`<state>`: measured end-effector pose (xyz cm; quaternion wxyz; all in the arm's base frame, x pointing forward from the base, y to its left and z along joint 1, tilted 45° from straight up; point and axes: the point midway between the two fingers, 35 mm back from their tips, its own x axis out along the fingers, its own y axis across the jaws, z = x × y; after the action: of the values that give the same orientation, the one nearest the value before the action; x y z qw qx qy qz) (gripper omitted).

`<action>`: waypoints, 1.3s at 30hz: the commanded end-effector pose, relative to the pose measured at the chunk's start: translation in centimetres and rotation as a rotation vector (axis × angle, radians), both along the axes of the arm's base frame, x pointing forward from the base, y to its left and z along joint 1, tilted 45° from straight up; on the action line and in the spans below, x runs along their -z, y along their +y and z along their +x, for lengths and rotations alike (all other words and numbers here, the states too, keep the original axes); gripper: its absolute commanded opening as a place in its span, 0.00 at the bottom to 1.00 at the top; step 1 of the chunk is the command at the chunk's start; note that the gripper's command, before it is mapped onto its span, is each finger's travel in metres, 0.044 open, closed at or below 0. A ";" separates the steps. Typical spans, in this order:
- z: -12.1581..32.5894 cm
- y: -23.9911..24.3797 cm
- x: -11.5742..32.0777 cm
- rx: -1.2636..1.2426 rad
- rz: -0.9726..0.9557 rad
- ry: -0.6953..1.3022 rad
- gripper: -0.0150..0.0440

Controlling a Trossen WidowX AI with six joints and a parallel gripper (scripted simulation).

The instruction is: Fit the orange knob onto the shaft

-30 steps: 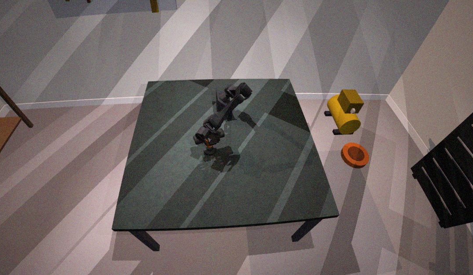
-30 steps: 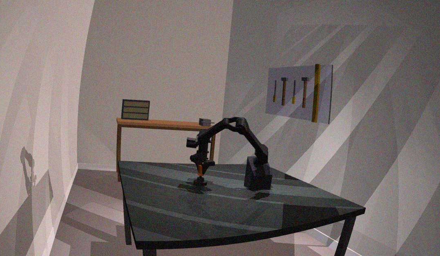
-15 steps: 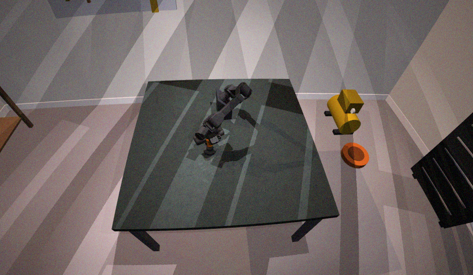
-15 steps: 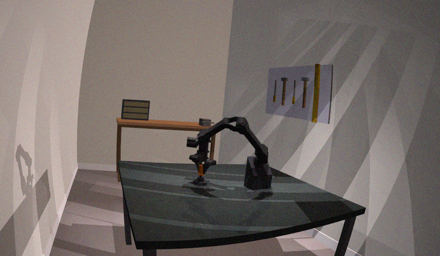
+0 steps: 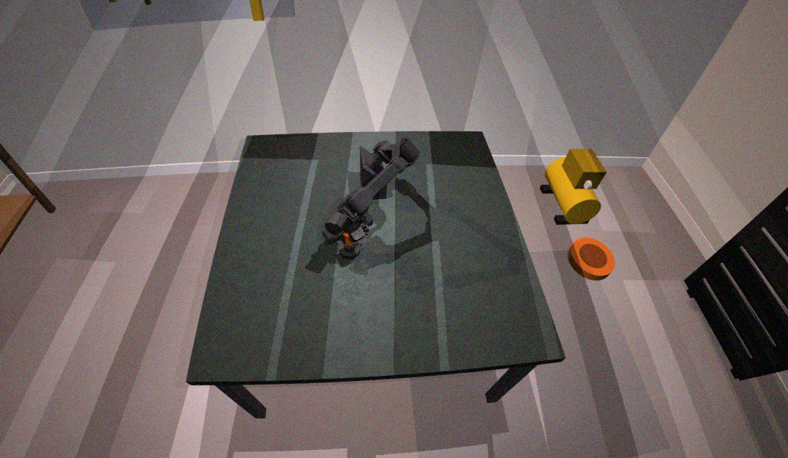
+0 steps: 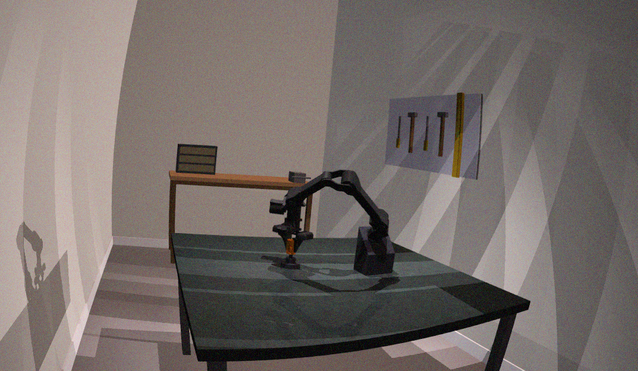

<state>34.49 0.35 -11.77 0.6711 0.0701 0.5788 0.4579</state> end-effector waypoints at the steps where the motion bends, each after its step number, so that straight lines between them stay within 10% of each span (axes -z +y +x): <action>1: 0.2 0.1 0.1 0.000 0.002 -0.007 0.25; 39: -0.3 -0.1 -0.1 -0.149 0.020 -0.153 0.25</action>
<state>34.02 0.35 -11.74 0.6752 0.0027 0.5294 0.5137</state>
